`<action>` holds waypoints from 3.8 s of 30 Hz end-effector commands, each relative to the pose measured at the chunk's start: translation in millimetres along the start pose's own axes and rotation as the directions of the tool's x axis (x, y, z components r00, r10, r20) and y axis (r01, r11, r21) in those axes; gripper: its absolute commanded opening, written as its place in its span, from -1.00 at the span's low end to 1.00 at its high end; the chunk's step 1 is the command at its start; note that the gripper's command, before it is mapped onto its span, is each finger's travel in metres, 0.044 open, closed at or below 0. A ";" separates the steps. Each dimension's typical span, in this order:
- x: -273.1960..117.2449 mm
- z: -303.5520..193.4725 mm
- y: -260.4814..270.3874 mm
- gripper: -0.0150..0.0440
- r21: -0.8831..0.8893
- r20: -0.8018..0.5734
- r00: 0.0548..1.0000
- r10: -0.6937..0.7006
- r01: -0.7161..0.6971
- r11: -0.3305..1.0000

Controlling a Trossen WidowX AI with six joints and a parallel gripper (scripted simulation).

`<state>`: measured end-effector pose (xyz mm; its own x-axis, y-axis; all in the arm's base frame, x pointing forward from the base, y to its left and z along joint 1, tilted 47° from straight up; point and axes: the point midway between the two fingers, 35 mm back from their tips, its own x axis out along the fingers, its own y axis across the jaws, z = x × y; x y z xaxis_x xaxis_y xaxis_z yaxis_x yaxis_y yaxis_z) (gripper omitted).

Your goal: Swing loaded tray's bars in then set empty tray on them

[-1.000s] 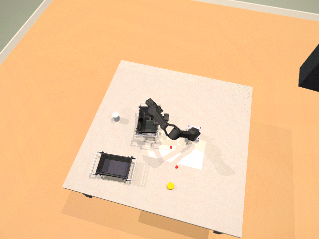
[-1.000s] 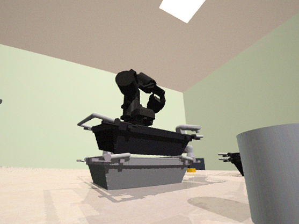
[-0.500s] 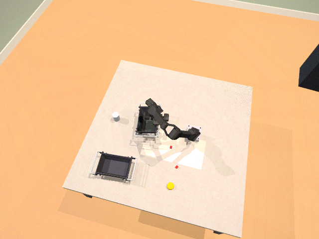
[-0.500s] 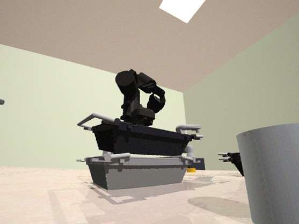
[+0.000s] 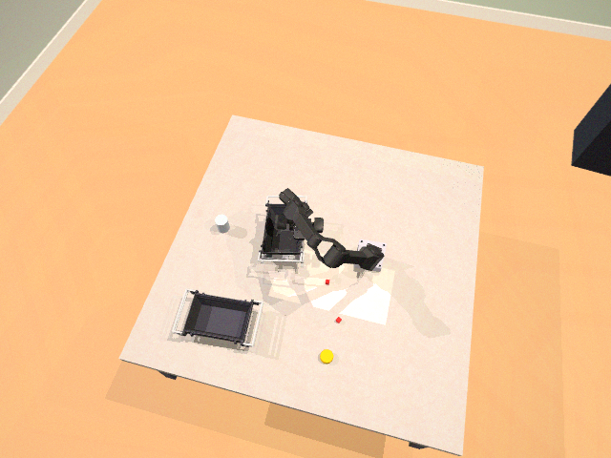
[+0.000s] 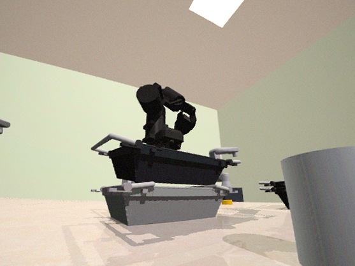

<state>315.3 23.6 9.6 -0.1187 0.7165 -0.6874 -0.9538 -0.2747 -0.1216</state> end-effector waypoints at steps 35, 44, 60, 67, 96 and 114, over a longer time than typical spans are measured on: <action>10.9 -0.1 9.4 -0.49 0.023 -0.001 0.999 0.041 -0.041 0.999; 10.9 -0.1 9.4 -0.49 0.023 -0.001 0.999 0.041 -0.041 0.999; 9.1 -0.1 7.1 -0.49 0.016 -0.001 1.000 0.031 -0.031 0.999; 10.9 -0.1 9.4 -0.49 0.023 -0.001 0.999 0.041 -0.041 0.999; 10.9 -0.1 9.4 0.95 0.023 -0.001 0.999 0.041 -0.041 0.999; -34.9 -3.1 1.7 1.00 0.038 -0.004 0.999 0.035 -0.034 0.999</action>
<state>313.9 9.7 20.6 -0.1511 0.7069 -0.6910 -0.9582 -0.2765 -0.0734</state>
